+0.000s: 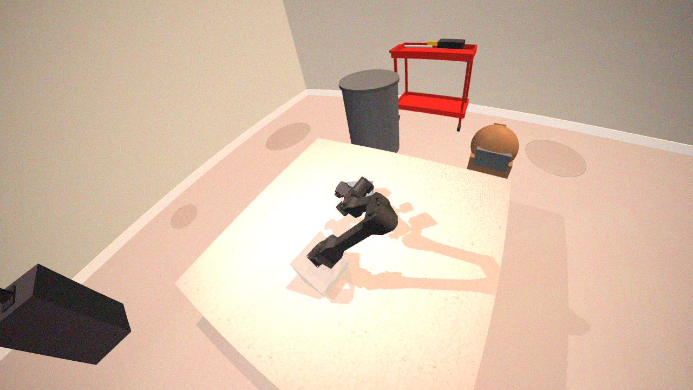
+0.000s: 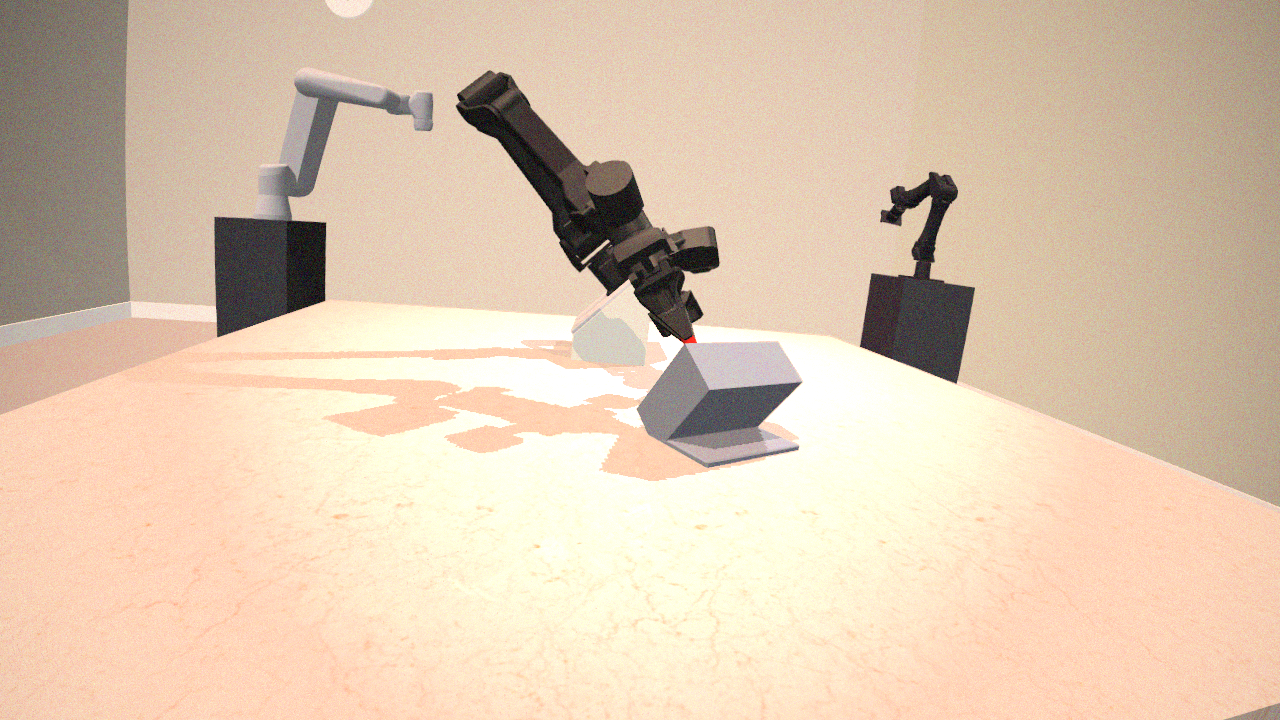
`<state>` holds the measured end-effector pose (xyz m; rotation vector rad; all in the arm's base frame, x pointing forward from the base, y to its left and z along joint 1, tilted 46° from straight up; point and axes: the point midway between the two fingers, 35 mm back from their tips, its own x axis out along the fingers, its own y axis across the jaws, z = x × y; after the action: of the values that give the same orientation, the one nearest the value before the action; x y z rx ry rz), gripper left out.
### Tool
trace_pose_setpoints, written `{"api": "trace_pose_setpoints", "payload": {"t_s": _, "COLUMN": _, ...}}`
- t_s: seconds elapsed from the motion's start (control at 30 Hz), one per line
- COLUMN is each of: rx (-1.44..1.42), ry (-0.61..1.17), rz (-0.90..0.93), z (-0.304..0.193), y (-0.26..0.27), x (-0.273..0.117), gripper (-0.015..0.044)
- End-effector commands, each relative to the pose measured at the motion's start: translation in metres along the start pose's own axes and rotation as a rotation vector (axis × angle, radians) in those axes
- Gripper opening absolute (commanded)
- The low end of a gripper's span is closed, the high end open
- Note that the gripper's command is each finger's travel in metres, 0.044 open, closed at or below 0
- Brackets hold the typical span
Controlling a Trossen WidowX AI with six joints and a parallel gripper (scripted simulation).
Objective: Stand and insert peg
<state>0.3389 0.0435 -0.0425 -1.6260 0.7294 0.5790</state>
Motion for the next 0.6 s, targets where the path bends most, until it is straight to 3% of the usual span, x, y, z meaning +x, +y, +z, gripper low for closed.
{"api": "trace_pose_setpoints", "payload": {"t_s": 0.0, "rx": 0.003, "ry": 0.001, "rz": -0.002, "z": 0.0003, "y": -0.0030, "x": 0.0003, "gripper": 0.0000}}
{"api": "trace_pose_setpoints", "payload": {"t_s": 0.57, "rx": 0.003, "ry": 0.001, "rz": -0.002, "z": 0.0003, "y": -0.0045, "x": 0.0029, "gripper": 0.0000}}
